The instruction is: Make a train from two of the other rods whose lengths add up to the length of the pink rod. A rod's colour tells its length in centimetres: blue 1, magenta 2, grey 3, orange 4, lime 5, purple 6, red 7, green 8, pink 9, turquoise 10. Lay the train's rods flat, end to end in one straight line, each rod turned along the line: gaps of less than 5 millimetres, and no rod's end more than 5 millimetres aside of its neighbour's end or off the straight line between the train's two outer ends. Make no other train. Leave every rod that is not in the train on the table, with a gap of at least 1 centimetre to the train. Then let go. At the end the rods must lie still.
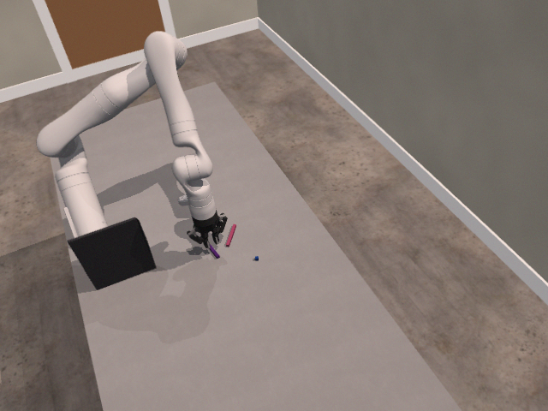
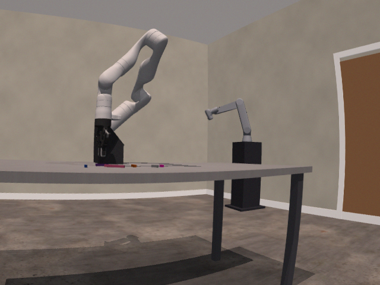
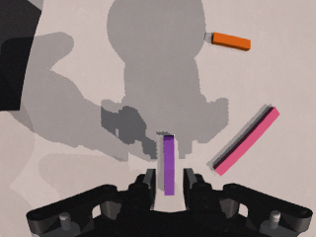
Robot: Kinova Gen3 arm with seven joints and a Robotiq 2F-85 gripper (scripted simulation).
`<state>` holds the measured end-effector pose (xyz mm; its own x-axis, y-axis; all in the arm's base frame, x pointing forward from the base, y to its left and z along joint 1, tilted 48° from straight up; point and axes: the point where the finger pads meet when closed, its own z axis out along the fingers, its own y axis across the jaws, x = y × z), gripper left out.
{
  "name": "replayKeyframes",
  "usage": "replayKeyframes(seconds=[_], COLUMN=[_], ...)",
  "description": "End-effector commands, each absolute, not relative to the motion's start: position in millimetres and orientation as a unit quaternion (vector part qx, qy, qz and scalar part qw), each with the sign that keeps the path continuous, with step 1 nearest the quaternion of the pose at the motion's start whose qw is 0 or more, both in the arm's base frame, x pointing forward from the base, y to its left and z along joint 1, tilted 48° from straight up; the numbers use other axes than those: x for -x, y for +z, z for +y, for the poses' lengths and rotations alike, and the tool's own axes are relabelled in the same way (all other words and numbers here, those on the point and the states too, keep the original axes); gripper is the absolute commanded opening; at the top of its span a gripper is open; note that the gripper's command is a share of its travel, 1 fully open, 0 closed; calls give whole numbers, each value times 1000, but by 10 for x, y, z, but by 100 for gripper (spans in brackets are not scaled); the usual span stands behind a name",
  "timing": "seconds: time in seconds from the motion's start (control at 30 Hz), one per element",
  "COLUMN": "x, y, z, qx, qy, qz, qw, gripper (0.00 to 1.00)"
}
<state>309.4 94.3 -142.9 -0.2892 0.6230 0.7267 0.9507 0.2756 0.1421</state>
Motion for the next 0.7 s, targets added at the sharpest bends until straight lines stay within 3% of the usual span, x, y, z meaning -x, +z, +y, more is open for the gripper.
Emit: replayKeyframes(seconds=[0.0, 0.67], x=[-3092, -3075], y=[-1486, -1587], z=[994, 1104], qx=[524, 524], qy=[-292, -292], qz=[-750, -750], qw=[279, 279], gripper=[24, 24])
